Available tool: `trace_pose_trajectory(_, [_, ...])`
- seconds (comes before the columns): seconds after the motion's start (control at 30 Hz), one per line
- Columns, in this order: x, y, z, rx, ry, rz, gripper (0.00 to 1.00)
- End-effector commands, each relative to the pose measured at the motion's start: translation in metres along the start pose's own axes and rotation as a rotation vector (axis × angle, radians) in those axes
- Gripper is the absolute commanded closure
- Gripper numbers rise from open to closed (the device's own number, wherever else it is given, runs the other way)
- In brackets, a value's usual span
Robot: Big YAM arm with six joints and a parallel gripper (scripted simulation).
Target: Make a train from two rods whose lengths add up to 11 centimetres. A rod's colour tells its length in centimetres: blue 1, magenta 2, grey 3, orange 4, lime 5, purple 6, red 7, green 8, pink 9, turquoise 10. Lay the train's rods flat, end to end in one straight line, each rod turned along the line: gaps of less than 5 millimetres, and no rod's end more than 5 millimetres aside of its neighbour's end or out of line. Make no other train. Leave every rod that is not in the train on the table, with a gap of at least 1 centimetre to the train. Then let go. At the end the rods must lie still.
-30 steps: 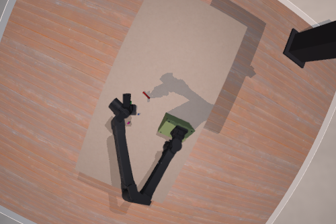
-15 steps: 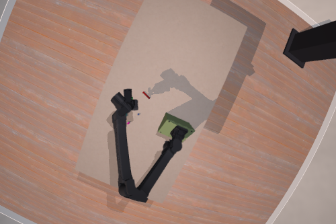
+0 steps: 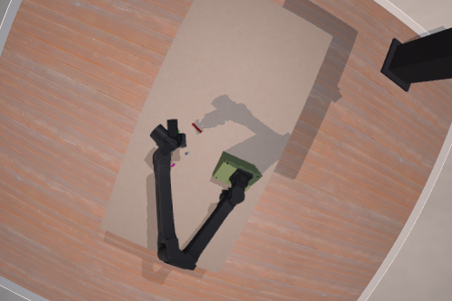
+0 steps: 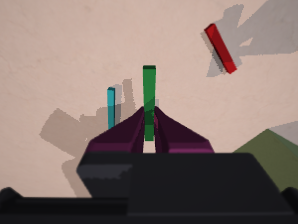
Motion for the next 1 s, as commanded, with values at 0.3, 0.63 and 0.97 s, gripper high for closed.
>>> trace_pose_trajectory(0.3, [-0.052, -0.001, 0.0, -0.012, 0.003, 0.007, 0.96])
trace_pose_trajectory(0.63, [-0.072, 0.002, 0.0, -0.008, 0.001, 0.004, 0.96])
trace_pose_trajectory(0.97, [-0.063, 0.004, -0.003, -0.011, -0.007, -0.016, 0.96])
Point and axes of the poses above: the point where the finger pads meet when closed, its own x axis back along the fingers, its own y axis across the jaws, z = x × y, the point moved 9 cm from there along x, back along the fingers, and after that the axes turned 12 degrees about -x, right-handed, at the moved point
